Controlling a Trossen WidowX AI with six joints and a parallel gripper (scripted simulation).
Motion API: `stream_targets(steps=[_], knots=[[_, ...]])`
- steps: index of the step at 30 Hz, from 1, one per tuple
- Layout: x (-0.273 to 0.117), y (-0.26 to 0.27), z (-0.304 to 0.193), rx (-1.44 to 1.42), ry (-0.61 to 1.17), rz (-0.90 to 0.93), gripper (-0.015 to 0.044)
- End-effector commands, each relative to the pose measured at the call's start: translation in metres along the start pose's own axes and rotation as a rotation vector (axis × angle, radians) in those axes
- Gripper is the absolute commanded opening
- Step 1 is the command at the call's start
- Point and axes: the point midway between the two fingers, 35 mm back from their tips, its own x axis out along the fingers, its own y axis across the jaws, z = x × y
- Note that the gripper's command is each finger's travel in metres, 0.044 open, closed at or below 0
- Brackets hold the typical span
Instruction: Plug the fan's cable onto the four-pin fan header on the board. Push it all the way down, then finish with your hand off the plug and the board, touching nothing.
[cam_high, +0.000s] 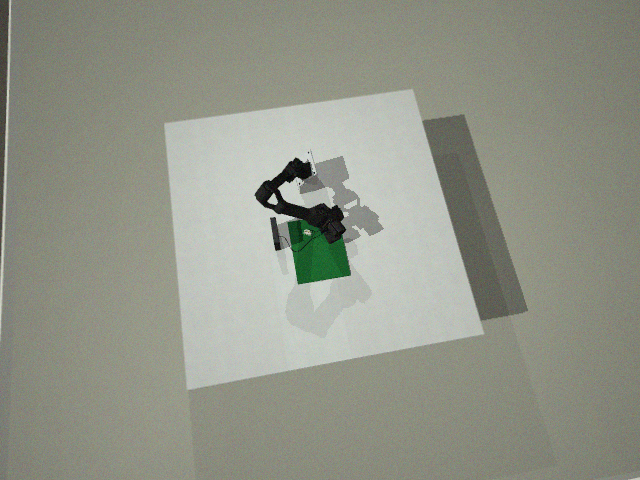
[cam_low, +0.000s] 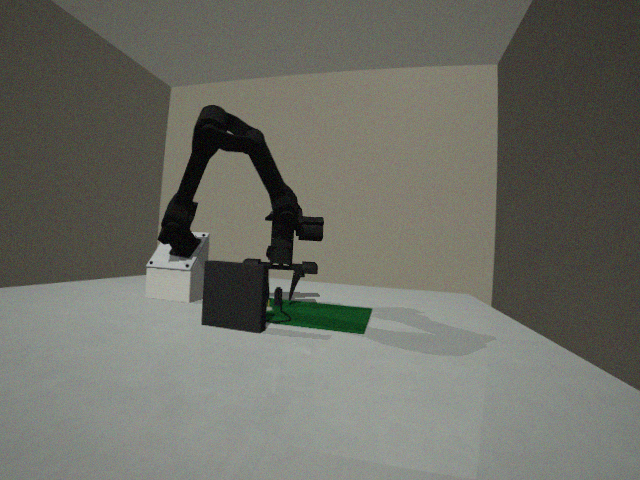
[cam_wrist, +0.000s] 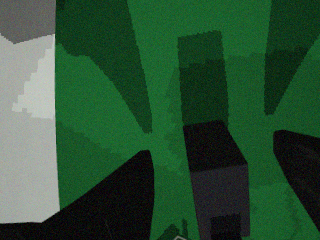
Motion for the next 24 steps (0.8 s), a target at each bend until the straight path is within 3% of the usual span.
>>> stream_targets(steps=[1, 7, 11, 15, 24], knots=[[0.000, 0.000, 0.000, 0.001, 0.000, 0.000, 0.0151], [0.000, 0.000, 0.000, 0.001, 0.000, 0.000, 0.0000], [-0.003, 0.000, 0.000, 0.000, -0.001, 0.000, 0.0000], [-0.047, -0.001, 0.001, -0.009, 0.001, 0.000, 0.0000], [-0.050, 0.002, -0.008, 0.076, 0.000, 0.000, 0.0000]])
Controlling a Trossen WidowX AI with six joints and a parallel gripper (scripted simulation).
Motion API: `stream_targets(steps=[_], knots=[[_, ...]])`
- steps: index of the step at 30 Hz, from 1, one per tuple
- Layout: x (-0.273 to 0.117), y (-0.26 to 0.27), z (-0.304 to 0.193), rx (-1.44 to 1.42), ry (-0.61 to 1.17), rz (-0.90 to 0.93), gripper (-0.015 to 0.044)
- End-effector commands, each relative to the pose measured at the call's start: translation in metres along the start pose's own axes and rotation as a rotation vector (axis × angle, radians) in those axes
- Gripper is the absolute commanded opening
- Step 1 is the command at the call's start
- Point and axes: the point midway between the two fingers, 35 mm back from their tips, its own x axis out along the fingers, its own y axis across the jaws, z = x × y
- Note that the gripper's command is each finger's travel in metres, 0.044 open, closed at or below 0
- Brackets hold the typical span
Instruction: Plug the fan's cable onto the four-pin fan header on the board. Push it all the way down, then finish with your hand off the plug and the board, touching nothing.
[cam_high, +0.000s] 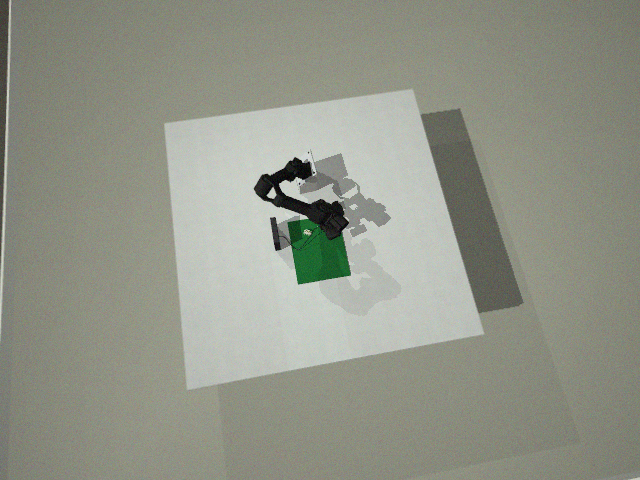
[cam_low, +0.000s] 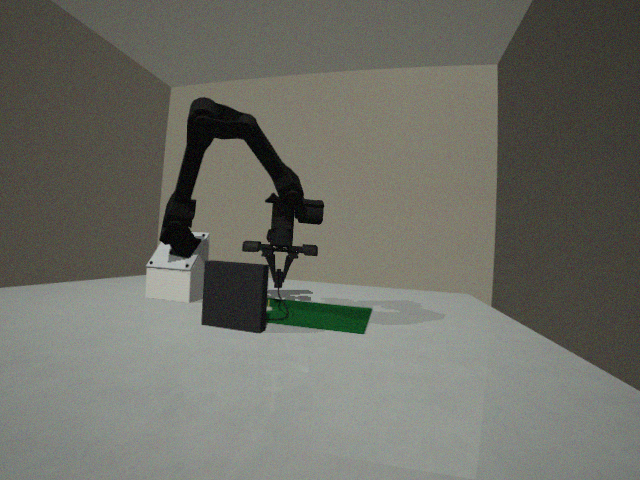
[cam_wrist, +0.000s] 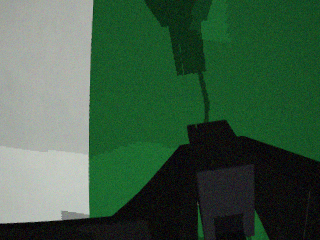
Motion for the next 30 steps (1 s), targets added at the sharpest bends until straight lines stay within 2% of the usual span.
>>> stream_targets(steps=[1, 19, 30], knots=[[-0.004, 0.000, -0.011, 0.100, -0.005, -0.006, 0.0000], [-0.002, 0.023, -0.075, 0.714, -0.001, -0.004, 0.0000], [-0.001, 0.024, -0.077, 0.737, -0.001, -0.003, 0.0000]])
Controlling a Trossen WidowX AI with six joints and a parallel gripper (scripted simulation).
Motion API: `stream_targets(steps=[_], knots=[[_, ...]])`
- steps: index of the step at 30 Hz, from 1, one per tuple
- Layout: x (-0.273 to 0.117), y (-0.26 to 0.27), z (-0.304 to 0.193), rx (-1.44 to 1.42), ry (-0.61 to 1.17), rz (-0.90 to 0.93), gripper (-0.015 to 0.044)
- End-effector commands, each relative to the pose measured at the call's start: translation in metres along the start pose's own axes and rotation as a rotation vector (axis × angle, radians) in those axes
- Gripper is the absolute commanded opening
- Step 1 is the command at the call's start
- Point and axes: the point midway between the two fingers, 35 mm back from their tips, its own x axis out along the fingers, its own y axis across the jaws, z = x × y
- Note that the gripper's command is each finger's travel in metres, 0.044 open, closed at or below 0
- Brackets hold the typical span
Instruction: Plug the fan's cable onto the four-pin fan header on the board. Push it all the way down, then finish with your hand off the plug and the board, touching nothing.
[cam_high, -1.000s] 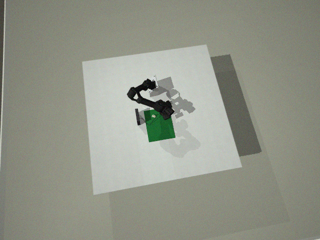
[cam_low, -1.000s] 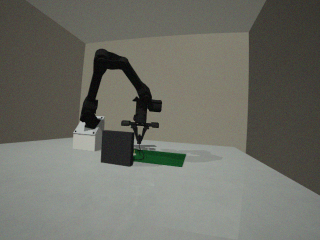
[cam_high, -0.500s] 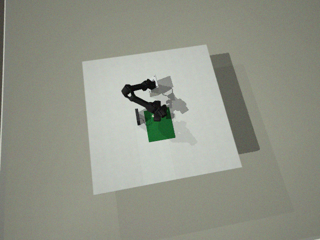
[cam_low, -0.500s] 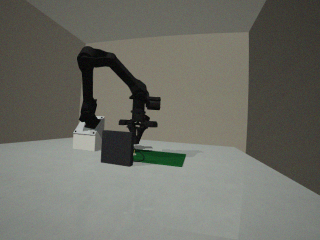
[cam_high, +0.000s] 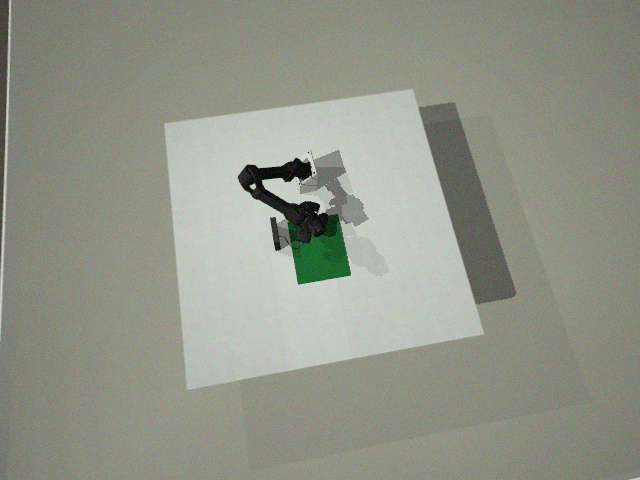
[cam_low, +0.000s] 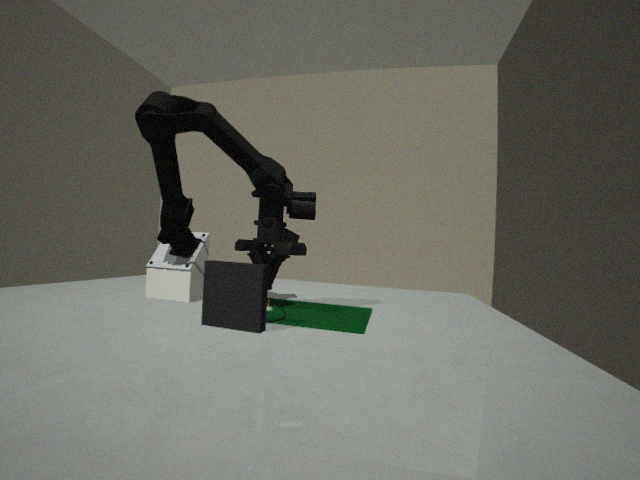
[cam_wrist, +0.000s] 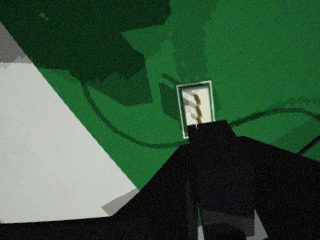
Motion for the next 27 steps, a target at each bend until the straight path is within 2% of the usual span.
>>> stream_targets(steps=[1, 27], knots=[[0.0004, 0.0005, -0.0014, 0.011, 0.003, -0.002, 0.0000], [-0.0012, -0.0014, 0.0068, 0.019, 0.002, -0.002, 0.0000]])
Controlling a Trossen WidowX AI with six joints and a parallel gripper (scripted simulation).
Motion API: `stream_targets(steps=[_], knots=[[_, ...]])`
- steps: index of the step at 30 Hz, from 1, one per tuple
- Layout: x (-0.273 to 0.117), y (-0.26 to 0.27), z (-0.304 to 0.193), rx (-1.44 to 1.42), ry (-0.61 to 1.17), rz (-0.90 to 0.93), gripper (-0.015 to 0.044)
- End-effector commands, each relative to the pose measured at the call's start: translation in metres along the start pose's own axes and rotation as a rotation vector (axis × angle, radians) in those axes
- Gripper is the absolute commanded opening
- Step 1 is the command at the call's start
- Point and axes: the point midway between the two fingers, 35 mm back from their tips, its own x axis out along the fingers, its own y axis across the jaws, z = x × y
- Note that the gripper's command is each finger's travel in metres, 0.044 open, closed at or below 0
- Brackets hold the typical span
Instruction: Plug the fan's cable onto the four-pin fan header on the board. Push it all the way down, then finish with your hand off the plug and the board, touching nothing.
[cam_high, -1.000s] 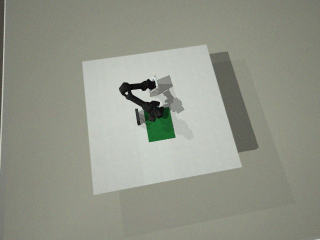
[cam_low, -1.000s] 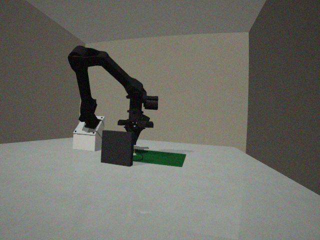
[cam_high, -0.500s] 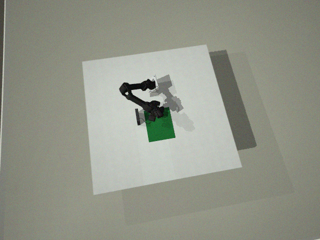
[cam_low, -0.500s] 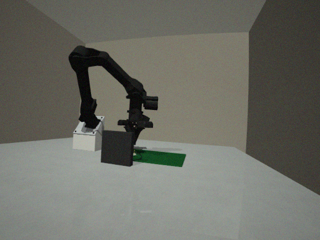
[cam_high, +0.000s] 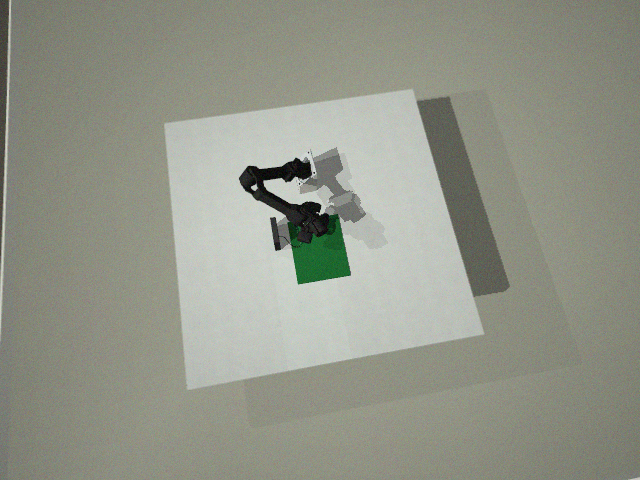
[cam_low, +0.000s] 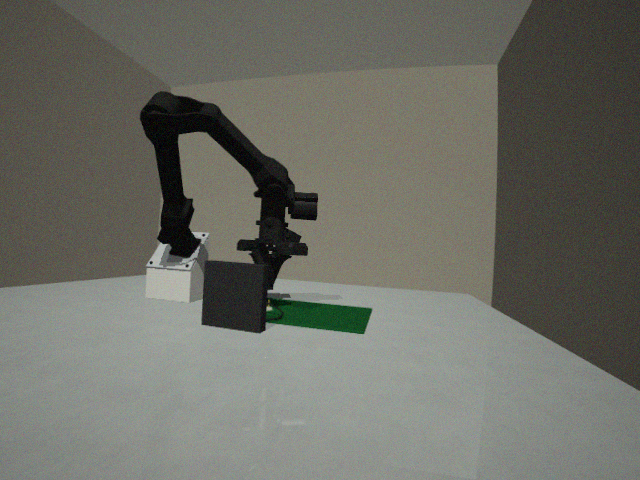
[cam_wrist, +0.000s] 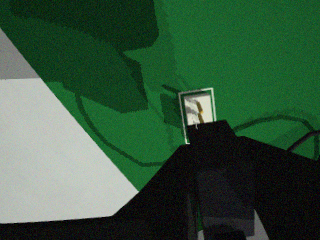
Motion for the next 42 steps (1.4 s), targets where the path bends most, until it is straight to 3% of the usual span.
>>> stream_targets(steps=[1, 6, 42], knots=[[0.001, -0.002, 0.002, 0.009, -0.003, -0.003, 0.0000], [0.021, -0.002, 0.002, 0.009, -0.002, -0.003, 0.0000], [0.023, 0.000, 0.000, -0.006, -0.002, -0.003, 0.0000]])
